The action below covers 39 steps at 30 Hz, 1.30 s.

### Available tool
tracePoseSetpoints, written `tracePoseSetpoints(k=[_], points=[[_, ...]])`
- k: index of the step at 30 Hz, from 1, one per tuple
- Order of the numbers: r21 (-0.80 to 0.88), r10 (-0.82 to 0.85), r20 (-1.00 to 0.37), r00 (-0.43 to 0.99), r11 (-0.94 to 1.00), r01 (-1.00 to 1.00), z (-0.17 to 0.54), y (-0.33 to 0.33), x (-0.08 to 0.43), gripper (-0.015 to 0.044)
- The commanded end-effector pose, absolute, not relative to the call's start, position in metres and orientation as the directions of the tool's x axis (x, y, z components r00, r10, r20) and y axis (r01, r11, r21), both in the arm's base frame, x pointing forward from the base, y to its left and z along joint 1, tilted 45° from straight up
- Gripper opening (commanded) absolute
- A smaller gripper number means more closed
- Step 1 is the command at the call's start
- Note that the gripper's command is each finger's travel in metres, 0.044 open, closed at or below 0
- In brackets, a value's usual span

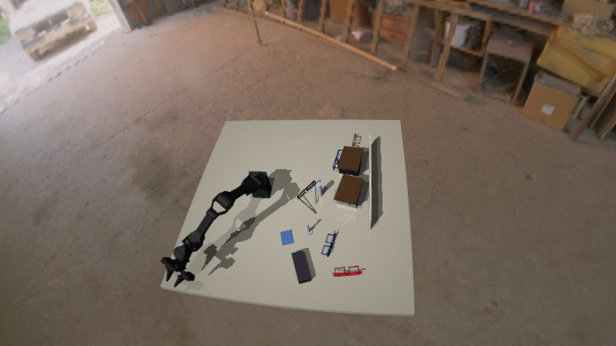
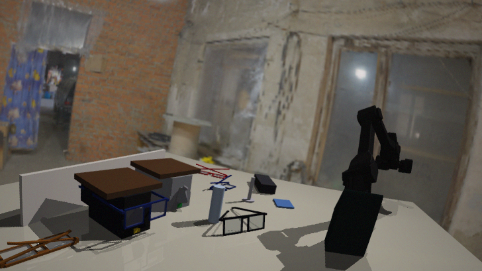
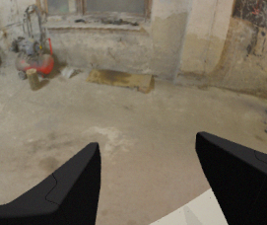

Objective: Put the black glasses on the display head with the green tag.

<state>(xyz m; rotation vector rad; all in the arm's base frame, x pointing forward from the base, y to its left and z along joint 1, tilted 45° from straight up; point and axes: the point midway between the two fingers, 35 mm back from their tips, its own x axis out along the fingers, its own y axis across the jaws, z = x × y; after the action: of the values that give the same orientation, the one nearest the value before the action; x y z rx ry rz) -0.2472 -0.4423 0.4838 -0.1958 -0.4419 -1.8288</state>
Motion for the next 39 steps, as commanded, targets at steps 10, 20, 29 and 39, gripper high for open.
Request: tracePoseSetpoints(k=[10, 20, 29, 39], points=[[0.413, -0.968, 0.228, -0.106, -0.002, 0.911, 0.45, -0.498, -0.101, 0.02], [0.486, -0.986, 0.142, 0.091, 0.15, 0.861, 0.426, -0.507, 0.024, 0.02], [0.507, -0.949, 0.064, 0.308, 0.297, 0.809, 0.402, -0.486, 0.149, 0.02], [0.531, -0.84, -0.038, 0.541, 0.442, 0.723, 0.37, -0.422, 0.282, 0.02]])
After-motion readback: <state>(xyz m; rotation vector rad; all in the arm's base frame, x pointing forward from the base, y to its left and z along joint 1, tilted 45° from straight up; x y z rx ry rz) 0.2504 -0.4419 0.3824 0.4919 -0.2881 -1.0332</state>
